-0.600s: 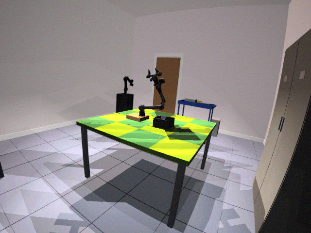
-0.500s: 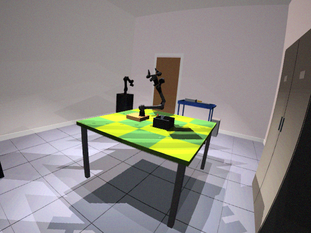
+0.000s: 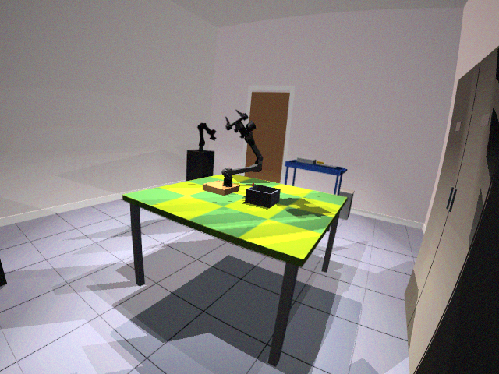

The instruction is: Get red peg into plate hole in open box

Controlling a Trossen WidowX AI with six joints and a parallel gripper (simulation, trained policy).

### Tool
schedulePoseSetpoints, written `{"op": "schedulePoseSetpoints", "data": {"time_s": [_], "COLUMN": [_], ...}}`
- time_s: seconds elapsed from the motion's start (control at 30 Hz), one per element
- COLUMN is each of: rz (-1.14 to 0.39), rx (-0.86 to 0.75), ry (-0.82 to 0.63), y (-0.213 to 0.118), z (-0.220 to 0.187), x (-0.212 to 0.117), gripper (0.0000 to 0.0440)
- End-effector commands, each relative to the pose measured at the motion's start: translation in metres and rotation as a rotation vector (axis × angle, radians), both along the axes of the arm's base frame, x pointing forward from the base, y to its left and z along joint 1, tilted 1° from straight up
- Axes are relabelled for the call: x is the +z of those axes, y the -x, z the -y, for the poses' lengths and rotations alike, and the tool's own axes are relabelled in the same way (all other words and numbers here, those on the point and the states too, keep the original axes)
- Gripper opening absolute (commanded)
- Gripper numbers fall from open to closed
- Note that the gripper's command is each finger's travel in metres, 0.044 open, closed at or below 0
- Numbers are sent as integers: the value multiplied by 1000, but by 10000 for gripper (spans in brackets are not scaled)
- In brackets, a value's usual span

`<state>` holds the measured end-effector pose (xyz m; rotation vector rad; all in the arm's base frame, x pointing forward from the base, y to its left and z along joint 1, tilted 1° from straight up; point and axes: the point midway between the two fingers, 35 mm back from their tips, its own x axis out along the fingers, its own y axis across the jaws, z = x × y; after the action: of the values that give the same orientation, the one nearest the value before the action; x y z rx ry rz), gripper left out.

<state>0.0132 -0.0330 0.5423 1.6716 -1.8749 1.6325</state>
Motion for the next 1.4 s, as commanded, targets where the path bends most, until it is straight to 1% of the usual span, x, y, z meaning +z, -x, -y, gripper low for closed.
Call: {"op": "schedulePoseSetpoints", "data": {"time_s": [0.0, 0.37, 0.73, 1.03, 1.37], "rz": [131, 439, 754, 1013, 1299], "rx": [85, 279, 429, 526, 583], "ry": [-25, -109, -234, -348, -504], "y": [21, 57, 73, 68, 44], "z": [15, 59, 106, 141, 172], "x": [-13, -50, -99, -142, -193], "gripper": [440, 440, 440, 440, 440]}}
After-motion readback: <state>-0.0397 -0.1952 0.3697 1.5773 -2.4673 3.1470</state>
